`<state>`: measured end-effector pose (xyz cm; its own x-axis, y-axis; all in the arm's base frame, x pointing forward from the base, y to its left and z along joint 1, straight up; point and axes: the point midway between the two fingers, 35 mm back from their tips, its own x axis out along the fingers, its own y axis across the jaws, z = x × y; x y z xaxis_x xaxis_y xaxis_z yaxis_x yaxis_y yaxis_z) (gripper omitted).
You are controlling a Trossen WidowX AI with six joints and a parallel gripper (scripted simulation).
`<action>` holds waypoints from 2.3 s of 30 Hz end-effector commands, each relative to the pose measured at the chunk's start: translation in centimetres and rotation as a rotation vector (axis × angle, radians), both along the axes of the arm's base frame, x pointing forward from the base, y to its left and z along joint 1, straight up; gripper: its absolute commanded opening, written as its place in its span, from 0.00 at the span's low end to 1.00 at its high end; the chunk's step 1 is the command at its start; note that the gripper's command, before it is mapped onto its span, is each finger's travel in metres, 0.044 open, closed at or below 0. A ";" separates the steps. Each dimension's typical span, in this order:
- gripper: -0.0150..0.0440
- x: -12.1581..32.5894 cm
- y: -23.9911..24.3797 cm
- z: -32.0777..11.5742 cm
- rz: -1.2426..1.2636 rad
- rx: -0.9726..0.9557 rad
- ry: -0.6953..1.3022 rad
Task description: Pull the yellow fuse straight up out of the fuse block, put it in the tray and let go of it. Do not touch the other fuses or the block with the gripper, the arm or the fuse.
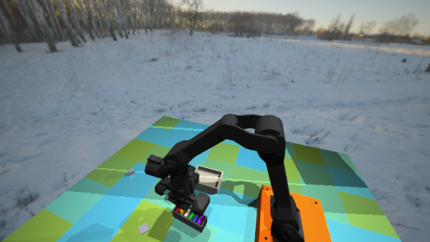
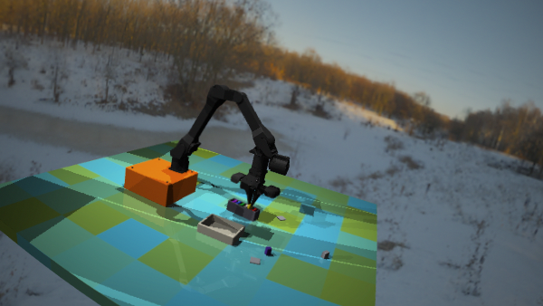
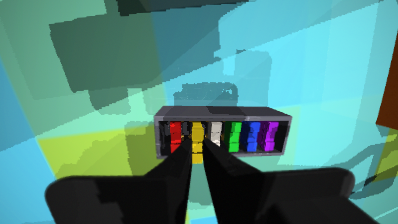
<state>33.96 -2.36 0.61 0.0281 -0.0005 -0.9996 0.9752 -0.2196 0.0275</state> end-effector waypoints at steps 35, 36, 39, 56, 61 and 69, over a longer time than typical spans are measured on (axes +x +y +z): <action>0.25 0.0 0.0 2.0 0.002 0.003 -0.004; 0.25 0.0 0.0 2.1 0.002 0.003 -0.004; 0.25 0.0 0.0 2.2 0.002 0.003 -0.004; 0.25 -0.1 0.0 4.4 0.002 0.003 -0.004; 0.25 -0.1 0.0 4.5 0.002 0.003 -0.004; 0.25 -0.1 -3.9 4.5 0.002 -0.001 -0.004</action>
<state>33.82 -4.39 5.03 0.0307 -0.0005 -0.9995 0.9765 -0.2134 0.0301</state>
